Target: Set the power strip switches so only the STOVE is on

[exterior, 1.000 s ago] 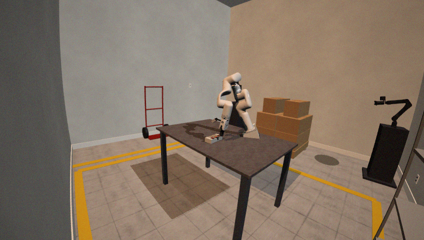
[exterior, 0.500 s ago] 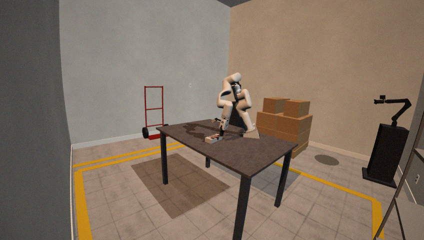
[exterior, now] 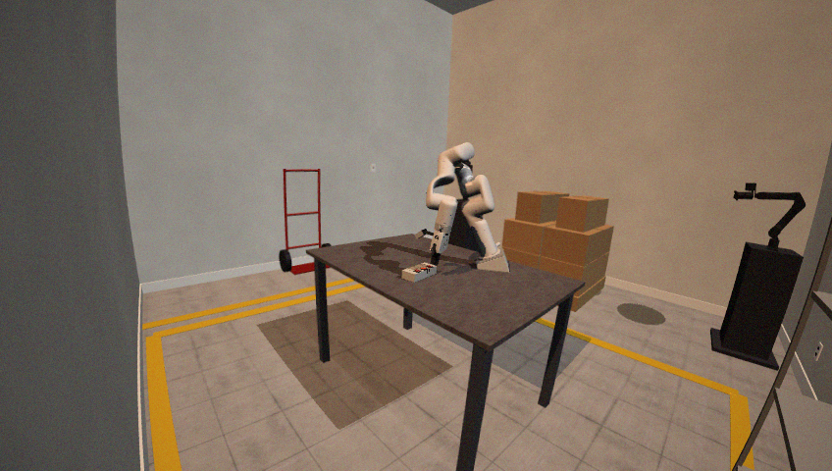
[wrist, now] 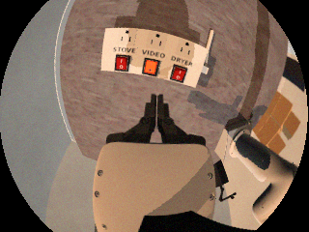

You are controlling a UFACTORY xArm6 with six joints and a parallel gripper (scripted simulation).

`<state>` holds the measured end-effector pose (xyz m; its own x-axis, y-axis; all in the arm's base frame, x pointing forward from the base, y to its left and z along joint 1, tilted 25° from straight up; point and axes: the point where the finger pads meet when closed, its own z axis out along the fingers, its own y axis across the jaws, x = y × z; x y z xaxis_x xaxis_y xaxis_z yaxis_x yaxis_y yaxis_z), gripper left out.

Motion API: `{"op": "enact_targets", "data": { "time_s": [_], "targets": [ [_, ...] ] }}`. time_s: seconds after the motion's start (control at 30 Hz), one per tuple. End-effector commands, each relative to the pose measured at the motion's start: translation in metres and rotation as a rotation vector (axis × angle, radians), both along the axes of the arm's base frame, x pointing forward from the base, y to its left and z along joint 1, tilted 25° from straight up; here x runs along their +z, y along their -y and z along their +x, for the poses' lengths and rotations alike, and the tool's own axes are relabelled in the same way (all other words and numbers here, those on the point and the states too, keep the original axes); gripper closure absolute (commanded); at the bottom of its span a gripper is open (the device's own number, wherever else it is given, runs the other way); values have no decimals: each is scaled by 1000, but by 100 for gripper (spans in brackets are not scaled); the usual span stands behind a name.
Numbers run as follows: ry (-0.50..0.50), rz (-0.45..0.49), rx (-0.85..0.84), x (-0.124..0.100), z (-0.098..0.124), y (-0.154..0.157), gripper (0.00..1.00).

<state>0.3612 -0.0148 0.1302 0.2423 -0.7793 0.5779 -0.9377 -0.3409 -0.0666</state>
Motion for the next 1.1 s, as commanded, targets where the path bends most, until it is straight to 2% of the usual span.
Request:
{"op": "enact_targets", "data": {
  "time_s": [0.0, 1.07],
  "targets": [
    [5, 3, 1, 33, -7, -13, 100],
    [4, 4, 2, 36, -8, -14, 100]
  ]
}}
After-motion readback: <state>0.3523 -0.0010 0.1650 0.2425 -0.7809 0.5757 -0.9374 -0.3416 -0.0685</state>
